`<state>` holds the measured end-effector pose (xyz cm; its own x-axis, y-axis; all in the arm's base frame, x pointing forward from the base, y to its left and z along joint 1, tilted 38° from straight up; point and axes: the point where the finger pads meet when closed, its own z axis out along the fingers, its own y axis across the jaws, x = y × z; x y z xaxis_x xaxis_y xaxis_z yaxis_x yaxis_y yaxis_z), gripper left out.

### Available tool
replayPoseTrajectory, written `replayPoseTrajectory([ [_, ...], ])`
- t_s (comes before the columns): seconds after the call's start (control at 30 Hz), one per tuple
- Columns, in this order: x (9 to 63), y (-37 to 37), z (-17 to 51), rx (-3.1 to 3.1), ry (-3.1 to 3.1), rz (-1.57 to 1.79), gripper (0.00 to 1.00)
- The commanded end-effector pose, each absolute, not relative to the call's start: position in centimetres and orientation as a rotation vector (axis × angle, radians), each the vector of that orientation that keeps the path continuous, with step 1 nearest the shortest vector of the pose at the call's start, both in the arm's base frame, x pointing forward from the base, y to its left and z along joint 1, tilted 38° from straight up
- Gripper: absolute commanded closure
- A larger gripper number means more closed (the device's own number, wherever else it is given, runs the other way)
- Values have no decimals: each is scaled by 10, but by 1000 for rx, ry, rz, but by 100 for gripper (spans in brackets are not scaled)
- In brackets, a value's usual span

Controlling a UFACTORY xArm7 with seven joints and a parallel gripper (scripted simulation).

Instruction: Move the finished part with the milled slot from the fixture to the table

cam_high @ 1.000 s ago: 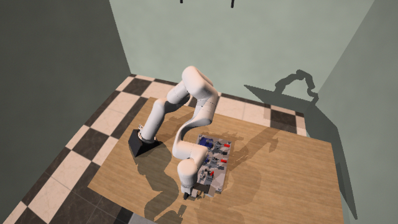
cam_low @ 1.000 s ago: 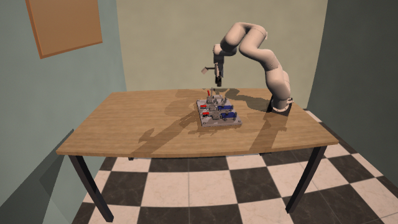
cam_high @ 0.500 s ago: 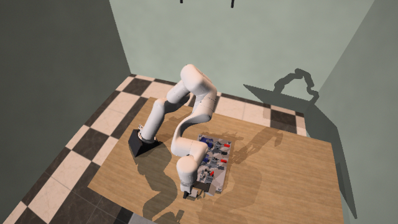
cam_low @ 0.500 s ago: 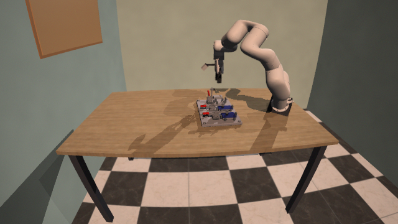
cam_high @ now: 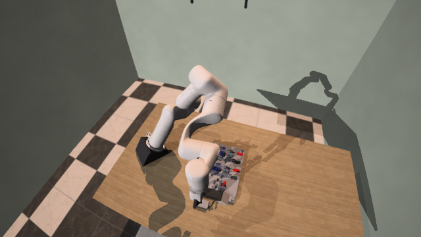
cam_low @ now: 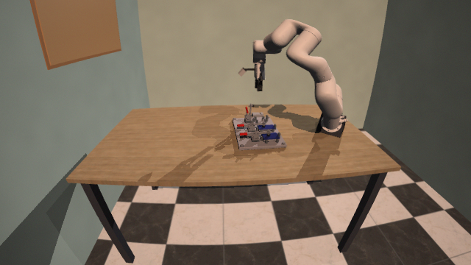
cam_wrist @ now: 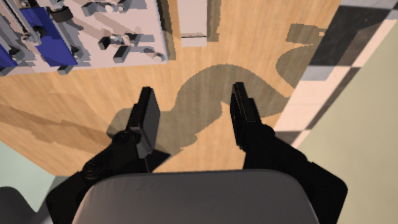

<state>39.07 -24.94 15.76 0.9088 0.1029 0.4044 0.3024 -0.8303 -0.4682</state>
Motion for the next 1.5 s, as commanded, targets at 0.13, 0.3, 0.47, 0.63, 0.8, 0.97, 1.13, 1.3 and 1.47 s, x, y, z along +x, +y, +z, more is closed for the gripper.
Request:
replayPoseTrajectory([
  [0.13,386,-259,171,-2531,-290,-500,31],
  [0.3,385,-261,173,-2531,-290,-500,31],
  [0.47,385,-261,174,-2531,-290,-500,31],
  [0.63,385,-261,174,-2531,-290,-500,31],
  [0.8,385,-261,174,-2531,-290,-500,31],
  [0.97,385,-261,174,-2531,-290,-500,31],
  [1.13,385,-261,174,-2531,-290,-500,31],
  [1.3,385,-261,174,-2531,-290,-500,31],
  [1.47,385,-261,174,-2531,-290,-500,31],
])
